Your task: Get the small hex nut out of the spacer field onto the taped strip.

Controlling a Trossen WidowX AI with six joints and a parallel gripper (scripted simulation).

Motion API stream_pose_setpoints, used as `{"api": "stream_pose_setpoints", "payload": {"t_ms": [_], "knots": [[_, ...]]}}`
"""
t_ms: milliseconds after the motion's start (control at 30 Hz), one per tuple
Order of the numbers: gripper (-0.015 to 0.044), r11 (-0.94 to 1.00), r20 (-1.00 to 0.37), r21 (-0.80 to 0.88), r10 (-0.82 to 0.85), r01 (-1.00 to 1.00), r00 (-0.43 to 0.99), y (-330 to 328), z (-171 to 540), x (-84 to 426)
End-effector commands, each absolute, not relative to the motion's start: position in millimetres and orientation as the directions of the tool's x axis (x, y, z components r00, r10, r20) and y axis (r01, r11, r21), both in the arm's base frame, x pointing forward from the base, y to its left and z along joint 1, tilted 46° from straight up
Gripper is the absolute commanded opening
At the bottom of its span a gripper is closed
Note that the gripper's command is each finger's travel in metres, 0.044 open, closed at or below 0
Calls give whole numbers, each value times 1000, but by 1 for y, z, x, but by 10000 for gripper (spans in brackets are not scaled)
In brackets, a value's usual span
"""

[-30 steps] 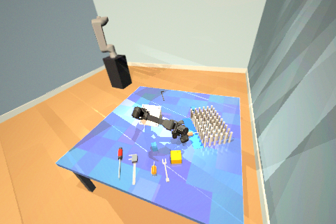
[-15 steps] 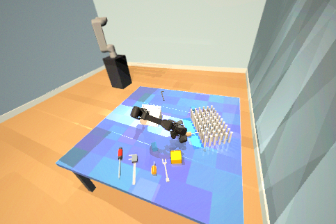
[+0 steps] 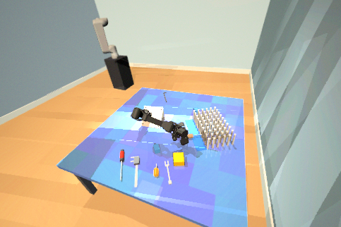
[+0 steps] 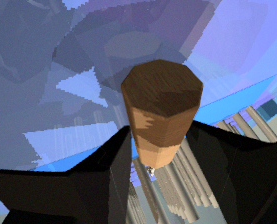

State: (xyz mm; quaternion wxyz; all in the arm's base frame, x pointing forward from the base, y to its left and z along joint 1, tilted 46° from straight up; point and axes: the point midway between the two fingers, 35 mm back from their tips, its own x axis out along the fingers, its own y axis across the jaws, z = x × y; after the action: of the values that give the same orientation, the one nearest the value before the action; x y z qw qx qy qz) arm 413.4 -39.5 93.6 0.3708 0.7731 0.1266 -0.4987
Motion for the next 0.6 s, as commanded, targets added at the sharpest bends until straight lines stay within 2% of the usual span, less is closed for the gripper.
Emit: {"api": "stream_pose_setpoints", "payload": {"t_ms": [0, 567], "knots": [[0, -691, -868, 442, -167, 572, 468, -40, 94, 410], [0, -690, -868, 442, -168, 573, 468, -46, 97, 400]]}}
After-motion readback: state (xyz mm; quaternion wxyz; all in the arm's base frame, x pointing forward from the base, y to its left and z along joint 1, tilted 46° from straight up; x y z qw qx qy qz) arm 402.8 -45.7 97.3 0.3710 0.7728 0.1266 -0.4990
